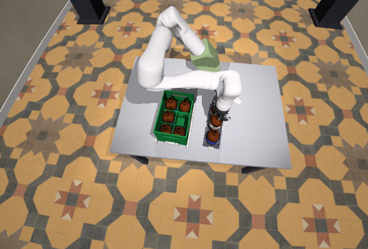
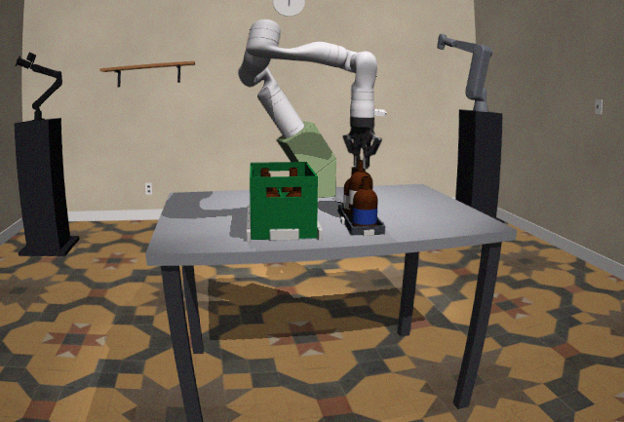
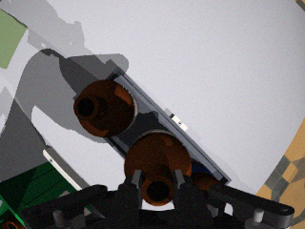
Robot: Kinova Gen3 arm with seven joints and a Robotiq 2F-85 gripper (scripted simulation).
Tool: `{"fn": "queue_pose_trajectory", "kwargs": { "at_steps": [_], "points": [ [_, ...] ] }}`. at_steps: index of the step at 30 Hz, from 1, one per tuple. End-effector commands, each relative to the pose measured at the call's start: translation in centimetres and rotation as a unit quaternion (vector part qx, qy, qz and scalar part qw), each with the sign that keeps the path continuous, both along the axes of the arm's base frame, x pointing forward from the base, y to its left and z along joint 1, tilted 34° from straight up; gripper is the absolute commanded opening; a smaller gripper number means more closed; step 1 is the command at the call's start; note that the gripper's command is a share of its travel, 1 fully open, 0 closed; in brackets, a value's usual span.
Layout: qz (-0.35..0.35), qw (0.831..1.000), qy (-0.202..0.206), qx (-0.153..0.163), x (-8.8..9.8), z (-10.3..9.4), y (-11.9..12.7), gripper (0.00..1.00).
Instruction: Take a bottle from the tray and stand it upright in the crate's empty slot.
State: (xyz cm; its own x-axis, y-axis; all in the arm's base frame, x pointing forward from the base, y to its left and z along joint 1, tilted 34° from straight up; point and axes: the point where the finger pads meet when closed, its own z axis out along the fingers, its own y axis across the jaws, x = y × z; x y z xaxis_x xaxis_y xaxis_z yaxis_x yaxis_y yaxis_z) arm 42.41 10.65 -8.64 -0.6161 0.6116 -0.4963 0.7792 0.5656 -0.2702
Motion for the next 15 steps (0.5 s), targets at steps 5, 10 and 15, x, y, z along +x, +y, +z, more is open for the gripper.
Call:
{"fn": "queue_pose_trajectory", "kwargs": {
  "at_steps": [5,10,15],
  "points": [
    [0.000,1.000,0.000,0.002,-0.02,0.16,0.33,0.00],
    [0.000,1.000,0.000,0.002,-0.06,0.34,0.45,0.00],
    [0.000,1.000,0.000,0.002,-0.12,0.65,0.64,0.00]
  ]
}}
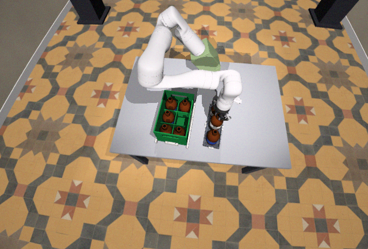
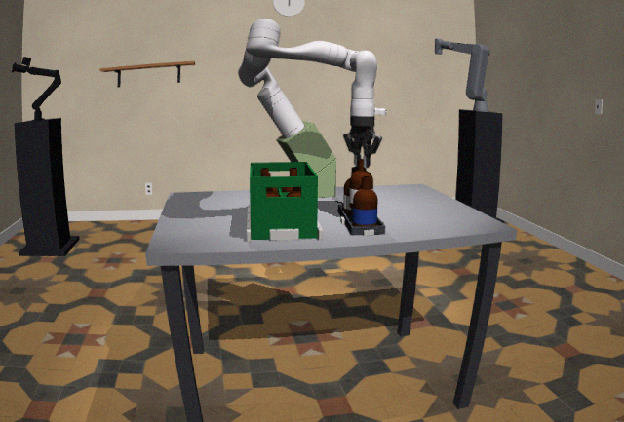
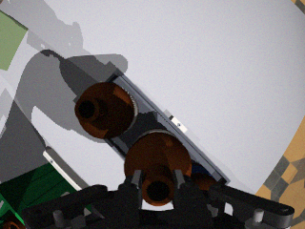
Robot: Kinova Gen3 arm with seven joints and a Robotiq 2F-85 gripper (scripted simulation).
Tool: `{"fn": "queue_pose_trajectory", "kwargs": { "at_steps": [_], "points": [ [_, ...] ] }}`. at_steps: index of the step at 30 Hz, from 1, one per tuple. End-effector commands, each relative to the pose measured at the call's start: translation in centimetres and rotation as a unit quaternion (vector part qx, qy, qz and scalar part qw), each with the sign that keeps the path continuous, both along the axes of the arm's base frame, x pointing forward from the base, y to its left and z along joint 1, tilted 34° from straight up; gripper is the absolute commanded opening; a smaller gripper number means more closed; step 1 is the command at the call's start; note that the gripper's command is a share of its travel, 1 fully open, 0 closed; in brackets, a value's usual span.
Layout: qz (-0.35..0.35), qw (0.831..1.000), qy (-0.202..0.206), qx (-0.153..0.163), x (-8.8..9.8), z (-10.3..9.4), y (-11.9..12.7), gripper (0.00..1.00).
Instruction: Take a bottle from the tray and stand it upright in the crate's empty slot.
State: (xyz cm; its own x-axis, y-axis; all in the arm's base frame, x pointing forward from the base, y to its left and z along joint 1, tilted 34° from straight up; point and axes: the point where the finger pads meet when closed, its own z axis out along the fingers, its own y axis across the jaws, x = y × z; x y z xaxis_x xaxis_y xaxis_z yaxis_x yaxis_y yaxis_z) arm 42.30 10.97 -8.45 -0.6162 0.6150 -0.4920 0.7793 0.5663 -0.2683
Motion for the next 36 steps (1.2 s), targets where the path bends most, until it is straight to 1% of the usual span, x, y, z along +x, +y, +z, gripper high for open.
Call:
{"fn": "queue_pose_trajectory", "kwargs": {
  "at_steps": [1,36],
  "points": [
    [0.000,1.000,0.000,-0.001,0.0,0.5,0.4,0.00],
    [0.000,1.000,0.000,-0.001,-0.6,3.3,2.0,0.00]
  ]
}}
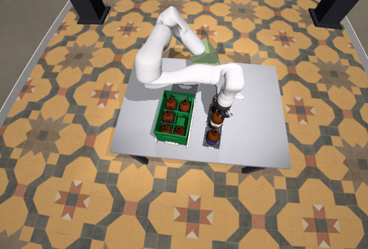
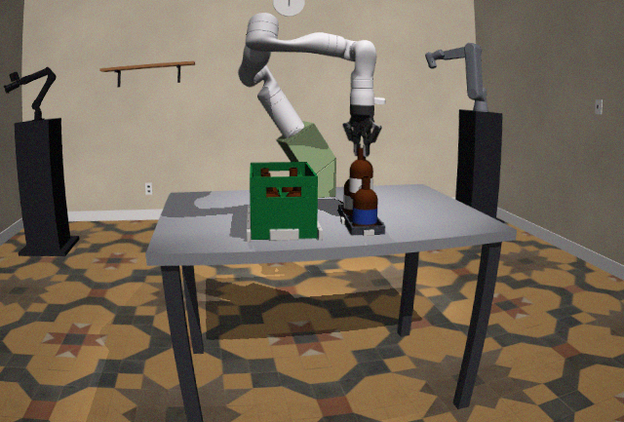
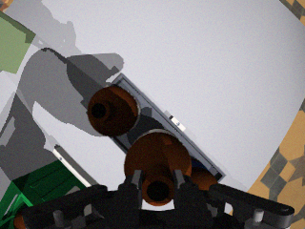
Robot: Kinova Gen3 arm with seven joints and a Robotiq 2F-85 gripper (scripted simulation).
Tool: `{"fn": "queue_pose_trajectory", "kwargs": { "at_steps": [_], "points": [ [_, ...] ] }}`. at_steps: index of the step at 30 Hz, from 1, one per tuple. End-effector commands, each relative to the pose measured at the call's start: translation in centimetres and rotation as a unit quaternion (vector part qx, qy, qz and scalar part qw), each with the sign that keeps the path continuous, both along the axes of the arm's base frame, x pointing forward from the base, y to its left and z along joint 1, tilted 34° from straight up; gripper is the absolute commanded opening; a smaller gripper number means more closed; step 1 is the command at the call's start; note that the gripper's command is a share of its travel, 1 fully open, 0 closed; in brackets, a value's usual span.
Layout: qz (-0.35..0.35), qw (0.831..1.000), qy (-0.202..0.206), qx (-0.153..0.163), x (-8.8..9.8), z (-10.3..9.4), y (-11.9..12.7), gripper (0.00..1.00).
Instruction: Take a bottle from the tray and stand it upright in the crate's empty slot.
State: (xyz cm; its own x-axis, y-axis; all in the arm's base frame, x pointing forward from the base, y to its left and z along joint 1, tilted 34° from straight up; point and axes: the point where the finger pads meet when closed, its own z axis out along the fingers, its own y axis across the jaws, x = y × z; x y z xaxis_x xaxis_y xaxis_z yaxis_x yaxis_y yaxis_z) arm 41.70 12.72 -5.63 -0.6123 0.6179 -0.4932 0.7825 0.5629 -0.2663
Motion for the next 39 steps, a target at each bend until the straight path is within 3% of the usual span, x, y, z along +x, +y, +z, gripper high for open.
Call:
{"fn": "queue_pose_trajectory", "kwargs": {
  "at_steps": [1,39],
  "points": [
    [0.002,1.000,0.001,-0.001,0.03,0.45,0.30,0.00],
    [0.002,1.000,0.001,-0.001,-0.05,0.84,0.54,0.00]
  ]
}}
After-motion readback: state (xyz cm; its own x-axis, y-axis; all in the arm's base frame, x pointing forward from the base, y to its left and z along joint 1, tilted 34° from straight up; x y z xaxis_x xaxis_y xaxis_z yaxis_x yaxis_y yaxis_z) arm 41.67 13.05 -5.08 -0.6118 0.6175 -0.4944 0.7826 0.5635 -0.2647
